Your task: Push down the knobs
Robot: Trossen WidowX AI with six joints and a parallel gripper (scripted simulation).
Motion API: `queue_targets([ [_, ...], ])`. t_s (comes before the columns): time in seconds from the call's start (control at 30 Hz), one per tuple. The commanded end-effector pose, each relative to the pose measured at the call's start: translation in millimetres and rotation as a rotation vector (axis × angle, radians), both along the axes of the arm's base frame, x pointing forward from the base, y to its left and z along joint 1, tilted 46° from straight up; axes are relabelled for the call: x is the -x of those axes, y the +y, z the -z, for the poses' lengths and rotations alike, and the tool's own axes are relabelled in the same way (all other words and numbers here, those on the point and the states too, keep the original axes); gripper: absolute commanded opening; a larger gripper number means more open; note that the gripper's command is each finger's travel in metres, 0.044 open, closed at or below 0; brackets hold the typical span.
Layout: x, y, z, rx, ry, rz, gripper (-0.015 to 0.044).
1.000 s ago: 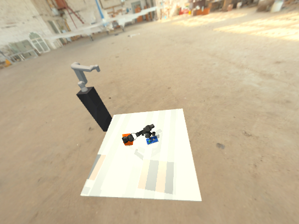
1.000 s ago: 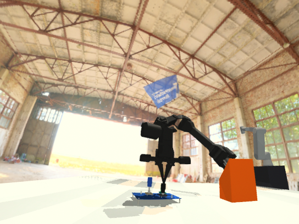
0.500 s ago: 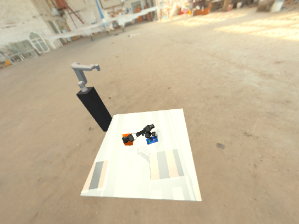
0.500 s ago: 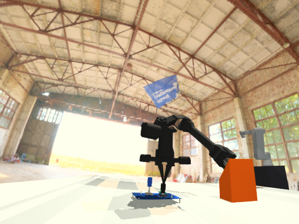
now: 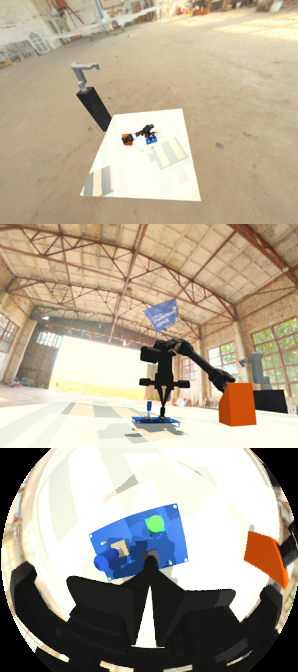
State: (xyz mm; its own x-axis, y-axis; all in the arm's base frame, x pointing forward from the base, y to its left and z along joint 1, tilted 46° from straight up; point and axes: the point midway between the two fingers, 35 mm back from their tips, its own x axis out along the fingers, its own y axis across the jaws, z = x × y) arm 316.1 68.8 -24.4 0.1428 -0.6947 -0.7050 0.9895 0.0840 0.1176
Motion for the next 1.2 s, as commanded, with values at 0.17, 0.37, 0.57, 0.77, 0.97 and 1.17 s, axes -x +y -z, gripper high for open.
queue_targets([
  [0.17, 1, 9, -10, 0.000, -0.004, 0.002, 0.0000],
  [0.37, 2, 5, -8, 0.008, 0.000, 0.003, 0.0105],
  [0.57, 1, 7, -8, -0.004, 0.009, -0.004, 0.0157],
  [0.77, 0, 18, -11, -0.041, 0.106, -0.101, 0.0000],
  [0.97, -3, 19, -13, -0.010, 0.245, -0.251, 0.0000],
  [1.17, -5, 20, -15, 0.023, 0.385, -0.402, 0.0000],
])
